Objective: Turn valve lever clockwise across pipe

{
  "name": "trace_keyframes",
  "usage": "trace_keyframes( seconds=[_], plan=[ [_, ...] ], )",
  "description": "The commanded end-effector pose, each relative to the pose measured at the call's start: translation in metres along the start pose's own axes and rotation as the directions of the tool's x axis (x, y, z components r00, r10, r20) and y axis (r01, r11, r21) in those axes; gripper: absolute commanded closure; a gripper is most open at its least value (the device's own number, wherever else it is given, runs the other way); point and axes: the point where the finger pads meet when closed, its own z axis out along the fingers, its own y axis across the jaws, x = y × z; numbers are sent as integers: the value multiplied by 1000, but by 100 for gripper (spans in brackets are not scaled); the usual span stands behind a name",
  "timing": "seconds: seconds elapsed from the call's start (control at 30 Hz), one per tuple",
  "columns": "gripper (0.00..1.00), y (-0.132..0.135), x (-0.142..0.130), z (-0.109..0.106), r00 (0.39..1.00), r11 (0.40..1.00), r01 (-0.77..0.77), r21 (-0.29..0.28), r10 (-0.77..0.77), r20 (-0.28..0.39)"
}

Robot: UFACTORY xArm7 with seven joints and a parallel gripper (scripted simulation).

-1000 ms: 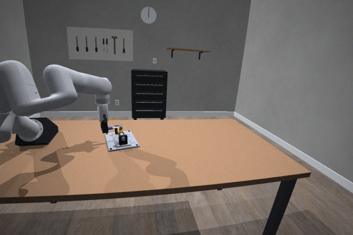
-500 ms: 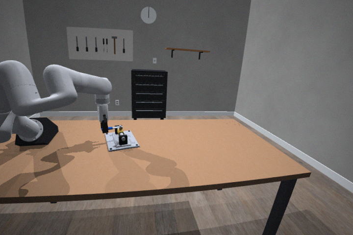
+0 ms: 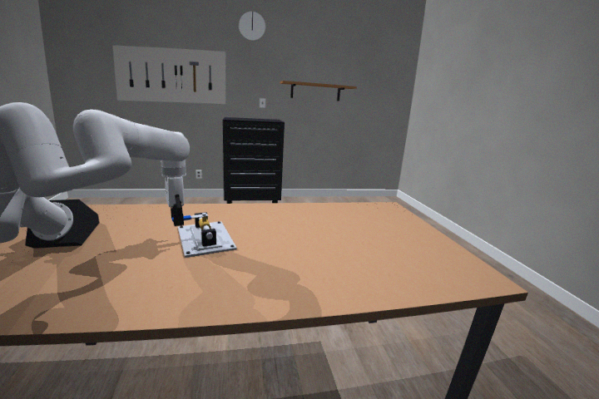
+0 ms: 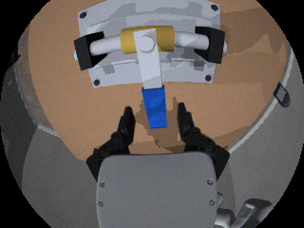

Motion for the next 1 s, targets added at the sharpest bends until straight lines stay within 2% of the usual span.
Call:
trace_keyframes(
  seconds=[0.0,0.27,0.6,0.97],
  plan=[
    [32,-1,1,-2,1000,1000,0,1,0,-5],
    [32,-1,1,-4,1000,1000,0,1,0,-5],
    [32,0,1,-18,1000,1000,0,1,0,-5],
    [32,0,1,-18,1000,1000,0,1,0,-5]
  ],
)
